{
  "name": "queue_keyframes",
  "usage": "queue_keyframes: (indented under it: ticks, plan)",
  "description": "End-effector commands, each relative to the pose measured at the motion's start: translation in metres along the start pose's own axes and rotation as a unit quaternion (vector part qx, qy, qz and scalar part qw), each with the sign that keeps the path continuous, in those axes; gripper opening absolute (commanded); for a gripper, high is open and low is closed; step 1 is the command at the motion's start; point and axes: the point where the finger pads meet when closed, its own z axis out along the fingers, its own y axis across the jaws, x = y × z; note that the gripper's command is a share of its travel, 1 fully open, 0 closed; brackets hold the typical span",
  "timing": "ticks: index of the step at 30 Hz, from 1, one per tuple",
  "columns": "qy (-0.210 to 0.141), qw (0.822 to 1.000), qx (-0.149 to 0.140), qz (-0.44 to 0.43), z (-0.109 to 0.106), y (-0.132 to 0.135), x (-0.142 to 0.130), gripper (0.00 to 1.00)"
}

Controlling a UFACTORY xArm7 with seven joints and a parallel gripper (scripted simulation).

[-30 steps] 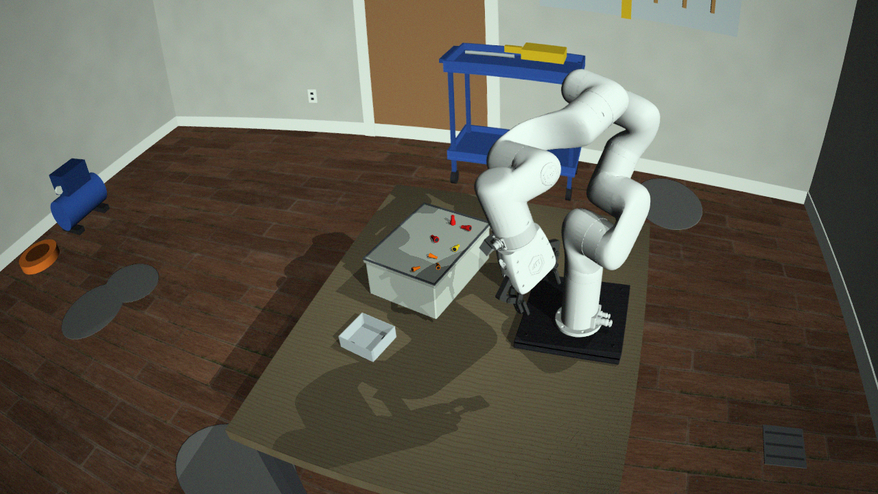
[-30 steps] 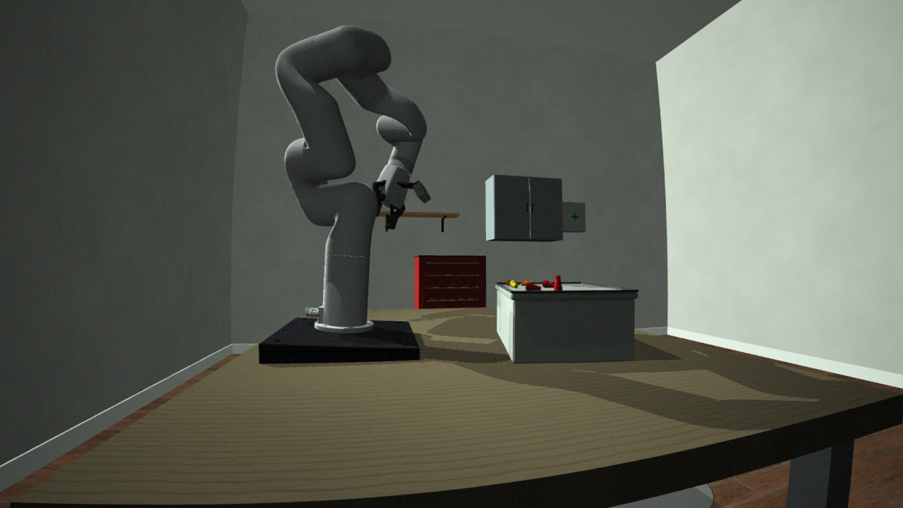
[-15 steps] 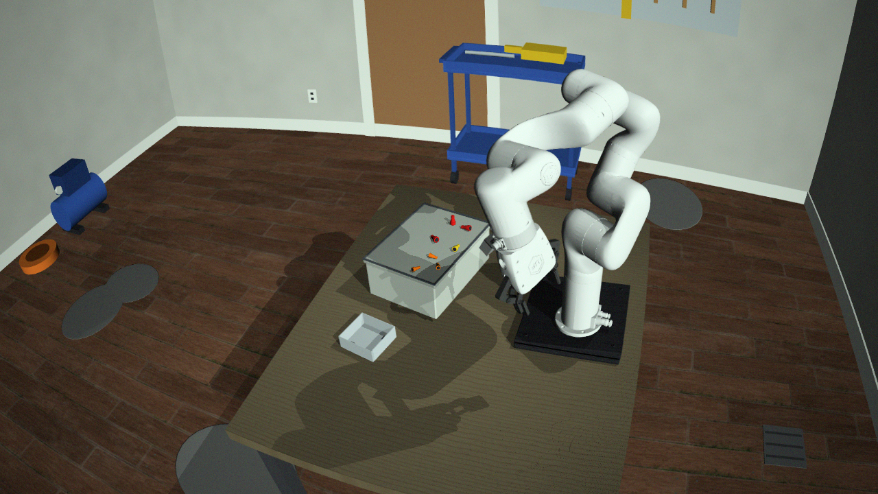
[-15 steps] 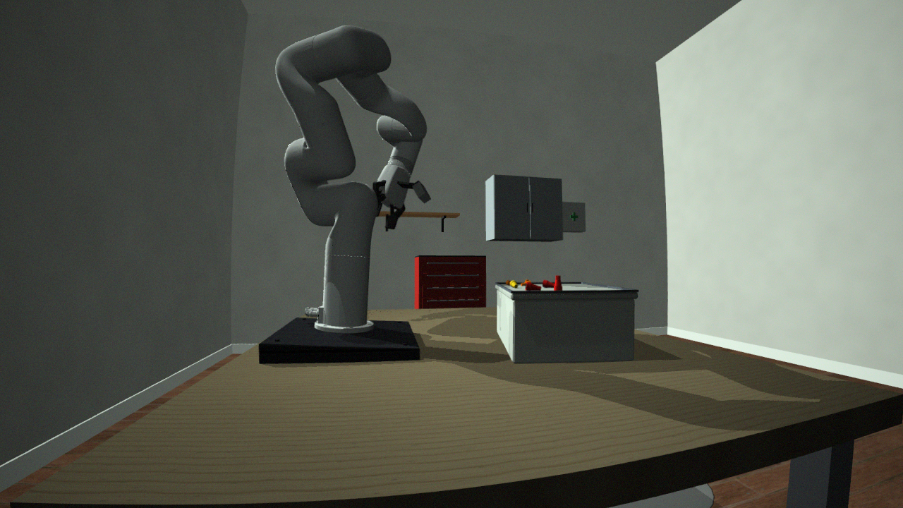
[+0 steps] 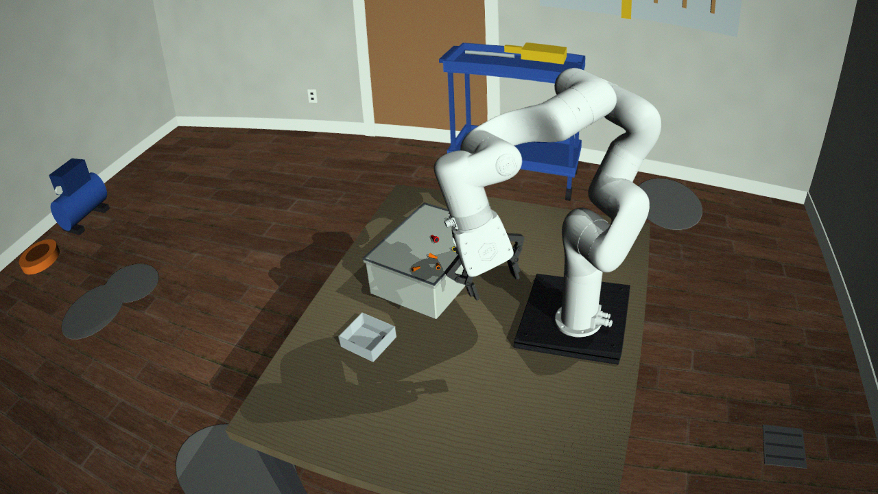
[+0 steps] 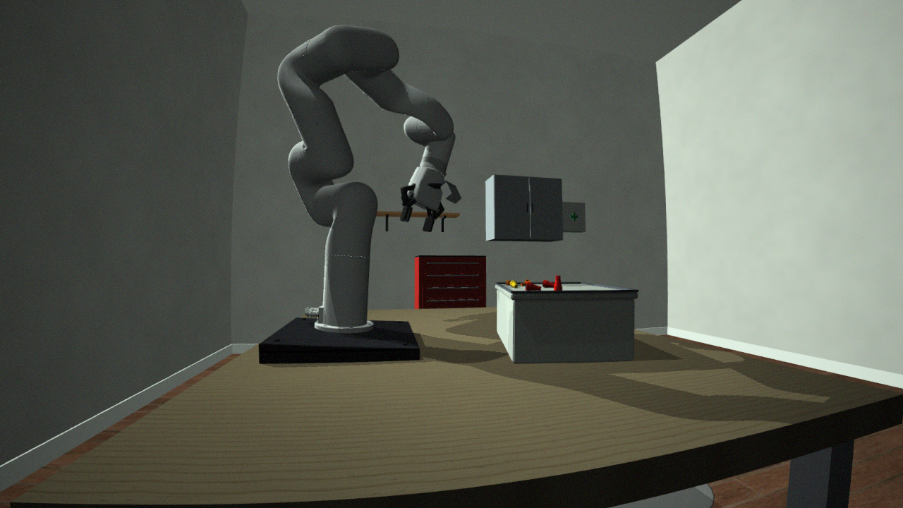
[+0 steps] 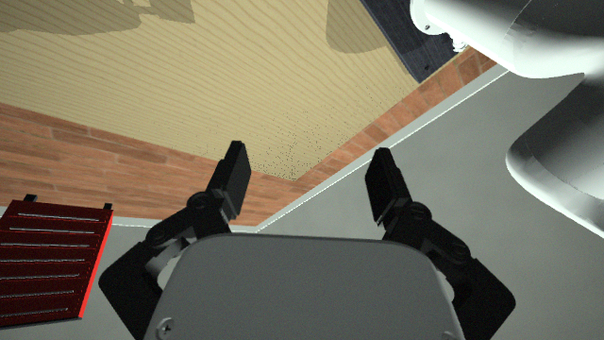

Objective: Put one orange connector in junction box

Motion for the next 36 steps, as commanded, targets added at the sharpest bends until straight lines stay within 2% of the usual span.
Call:
queue_keyframes:
  ticks: [1, 7, 13, 15, 17, 20, 29, 30, 32, 36]
  plan:
    - [-0.012, 0.996, 0.03, 0.079, -0.006, -0.033, 0.051, 1.0]
    - [-0.021, 0.983, 0.059, 0.174, -0.009, -0.049, 0.12, 1.0]
    - [-0.024, 0.958, 0.086, 0.272, -0.007, -0.05, 0.196, 1.0]
    - [-0.024, 0.958, 0.086, 0.272, -0.007, -0.05, 0.196, 1.0]
    - [-0.022, 0.939, 0.1, 0.329, -0.004, -0.042, 0.242, 1.0]
    - [-0.02, 0.925, 0.108, 0.363, -0.001, -0.034, 0.269, 1.0]
    - [-0.006, 0.861, 0.133, 0.492, 0.015, 0.019, 0.373, 1.0]
    - [-0.004, 0.853, 0.135, 0.504, 0.017, 0.026, 0.383, 1.0]
    - [-0.004, 0.853, 0.135, 0.504, 0.017, 0.026, 0.383, 1.0]
    - [0.002, 0.833, 0.139, 0.535, 0.023, 0.046, 0.406, 1.0]
